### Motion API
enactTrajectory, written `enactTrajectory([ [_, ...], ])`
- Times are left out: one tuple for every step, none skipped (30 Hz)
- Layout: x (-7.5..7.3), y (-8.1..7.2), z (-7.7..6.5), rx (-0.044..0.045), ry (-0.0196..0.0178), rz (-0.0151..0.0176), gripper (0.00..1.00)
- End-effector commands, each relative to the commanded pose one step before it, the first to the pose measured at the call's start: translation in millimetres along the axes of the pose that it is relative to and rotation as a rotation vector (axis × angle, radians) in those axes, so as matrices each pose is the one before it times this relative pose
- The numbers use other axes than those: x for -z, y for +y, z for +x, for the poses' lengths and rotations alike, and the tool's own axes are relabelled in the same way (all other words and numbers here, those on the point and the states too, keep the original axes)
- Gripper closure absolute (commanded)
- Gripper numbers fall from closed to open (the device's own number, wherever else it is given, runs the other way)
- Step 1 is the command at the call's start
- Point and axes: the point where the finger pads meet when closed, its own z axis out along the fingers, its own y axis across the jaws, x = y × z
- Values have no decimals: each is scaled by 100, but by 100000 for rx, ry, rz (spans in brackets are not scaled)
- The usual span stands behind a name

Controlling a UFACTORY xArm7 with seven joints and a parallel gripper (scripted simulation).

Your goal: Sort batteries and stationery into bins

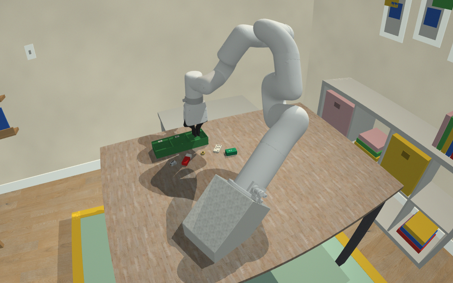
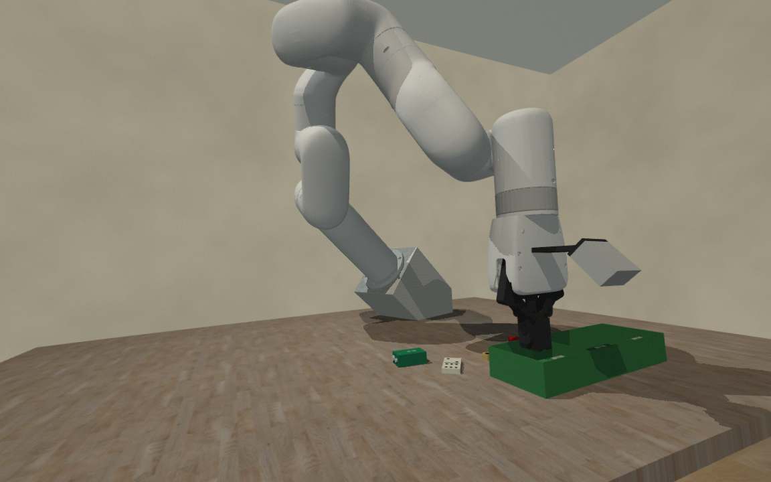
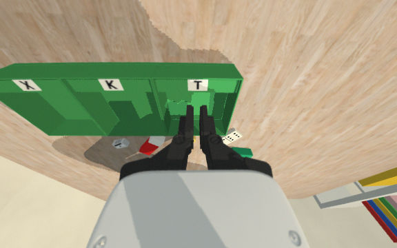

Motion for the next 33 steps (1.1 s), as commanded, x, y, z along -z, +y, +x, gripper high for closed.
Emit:
enactTrajectory([
  [-1213, -114, 159, 51, 315, 129, 93],
  [-267, 0, -1, -1, -1, 0, 93],
  [-267, 0, -1, -1, 0, 0, 93],
  [-267, 0, -1, -1, 0, 0, 93],
  [-174, 0, 0, 0, 0, 0, 93],
  [-1, -1, 1, 0, 0, 0, 93],
  [-1, -1, 1, 0, 0, 0, 93],
  [-1, 0, 1, 0, 0, 0, 93],
  [-1, 0, 1, 0, 0, 0, 93],
  [0, 0, 0, 0, 0, 0, 93],
  [0, 0, 0, 0, 0, 0, 93],
  [0, 0, 0, 0, 0, 0, 93],
  [4, 2, -2, 0, 0, 0, 93],
  [-1, -1, 1, 0, 0, 0, 93],
  [-1, 0, 1, 0, 0, 0, 93],
  [-1, 0, 0, 0, 0, 0, 93],
  [0, 0, 0, 0, 0, 0, 93],
  [0, 0, 0, 0, 0, 0, 93],
  [0, 0, 0, 0, 0, 0, 93],
  [0, 0, 0, 0, 0, 0, 93],
  [0, 0, 0, 0, 0, 0, 93],
  [0, 0, 0, 0, 0, 0, 93],
  [0, 0, 0, 0, 0, 0, 93],
  [0, 0, 0, 0, 0, 0, 93],
  [7, -3, 3, 2, 11, 9, 93],
  [-1, 0, 0, 0, -2, -2, 93],
  [-1, 0, 0, 0, -1, -1, 93],
  [0, 0, 0, 0, 0, 0, 93],
  [0, 0, 0, 0, 0, 0, 93],
  [1, -1, 1, 0, 3, 2, 93],
  [0, 0, 0, 0, 0, 0, 93],
  [0, 0, 0, 0, 0, 0, 93],
  [0, 0, 0, 0, 0, 0, 93],
])
